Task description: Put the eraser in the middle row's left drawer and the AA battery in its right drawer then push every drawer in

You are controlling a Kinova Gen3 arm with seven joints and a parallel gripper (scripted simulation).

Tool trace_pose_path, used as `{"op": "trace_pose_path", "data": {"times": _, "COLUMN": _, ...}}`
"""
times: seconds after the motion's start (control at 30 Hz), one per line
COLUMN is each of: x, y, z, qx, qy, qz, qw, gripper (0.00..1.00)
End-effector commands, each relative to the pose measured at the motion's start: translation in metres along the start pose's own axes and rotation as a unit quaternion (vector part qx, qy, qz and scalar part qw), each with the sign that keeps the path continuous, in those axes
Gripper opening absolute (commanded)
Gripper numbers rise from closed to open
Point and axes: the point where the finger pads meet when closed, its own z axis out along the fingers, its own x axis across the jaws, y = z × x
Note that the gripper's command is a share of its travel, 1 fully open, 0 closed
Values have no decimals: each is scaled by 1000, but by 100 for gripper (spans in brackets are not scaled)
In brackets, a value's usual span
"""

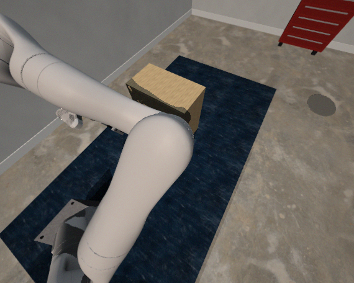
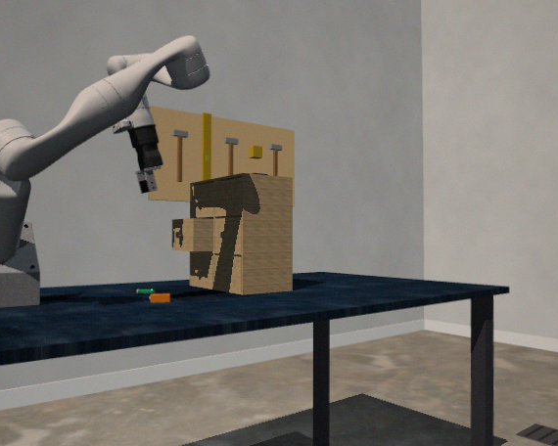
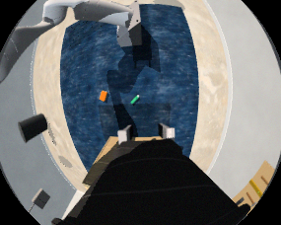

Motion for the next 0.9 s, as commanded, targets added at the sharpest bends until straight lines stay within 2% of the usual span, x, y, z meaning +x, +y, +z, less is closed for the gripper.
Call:
{"op": "trace_pose_path", "data": {"times": 0.0, "x": 1, "y": 5, "z": 1, "qx": 21, "qy": 1, "qz": 13, "qw": 1000, "gripper": 100}}
{"op": "trace_pose_path", "data": {"times": 0.03, "x": 1, "y": 5, "z": 1, "qx": 21, "qy": 1, "qz": 13, "qw": 1000, "gripper": 100}}
{"op": "trace_pose_path", "data": {"times": 0.23, "x": 1, "y": 6, "z": -3, "qx": 78, "qy": 3, "qz": 12, "qw": 997, "gripper": 100}}
{"op": "trace_pose_path", "data": {"times": 0.43, "x": 1, "y": 5, "z": -5, "qx": 115, "qy": 6, "qz": 11, "qw": 993, "gripper": 100}}
{"op": "trace_pose_path", "data": {"times": 0.87, "x": 1, "y": 4, "z": -7, "qx": 138, "qy": 9, "qz": 9, "qw": 990, "gripper": 100}}
